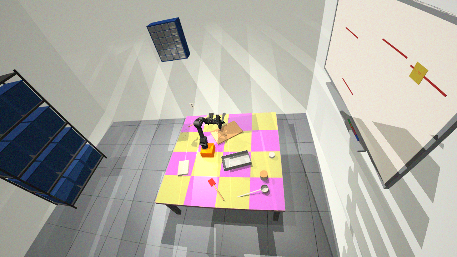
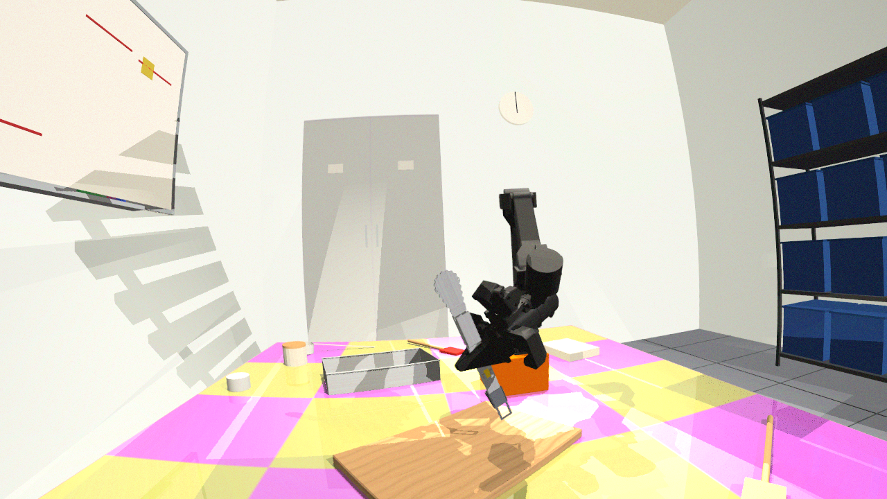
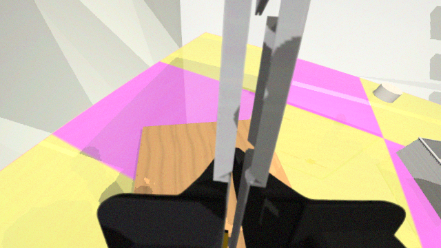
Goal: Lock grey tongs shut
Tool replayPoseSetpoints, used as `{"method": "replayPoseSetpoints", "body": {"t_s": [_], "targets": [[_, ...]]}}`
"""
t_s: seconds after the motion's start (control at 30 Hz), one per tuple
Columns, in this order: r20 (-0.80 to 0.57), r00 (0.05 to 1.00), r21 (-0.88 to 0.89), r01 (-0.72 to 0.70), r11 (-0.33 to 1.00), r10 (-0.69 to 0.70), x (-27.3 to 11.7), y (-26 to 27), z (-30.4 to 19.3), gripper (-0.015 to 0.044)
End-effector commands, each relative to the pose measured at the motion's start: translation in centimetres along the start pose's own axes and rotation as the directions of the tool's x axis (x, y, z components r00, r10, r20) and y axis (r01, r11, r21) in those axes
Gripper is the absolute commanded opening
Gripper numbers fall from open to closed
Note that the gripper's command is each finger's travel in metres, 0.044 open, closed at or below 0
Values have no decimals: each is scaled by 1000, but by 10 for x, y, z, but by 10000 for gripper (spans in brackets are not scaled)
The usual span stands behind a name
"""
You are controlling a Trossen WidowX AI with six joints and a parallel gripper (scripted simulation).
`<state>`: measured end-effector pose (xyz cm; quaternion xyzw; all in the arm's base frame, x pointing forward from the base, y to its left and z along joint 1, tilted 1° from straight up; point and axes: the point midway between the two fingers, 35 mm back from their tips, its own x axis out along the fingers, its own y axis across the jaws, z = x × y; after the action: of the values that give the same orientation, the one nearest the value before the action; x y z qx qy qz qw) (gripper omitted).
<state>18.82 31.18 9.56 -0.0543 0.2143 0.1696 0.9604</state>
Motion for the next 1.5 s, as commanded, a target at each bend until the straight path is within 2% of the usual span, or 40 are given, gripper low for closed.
{"method": "replayPoseSetpoints", "body": {"t_s": [0.0,0.13,1.47], "targets": [[74,997,29,12,1000,-14,-11,-9,0,-150],[113,993,50,17,999,-22,-17,-14,-1,-150],[105,994,45,16,999,-20,-16,-13,-1,-150]]}}
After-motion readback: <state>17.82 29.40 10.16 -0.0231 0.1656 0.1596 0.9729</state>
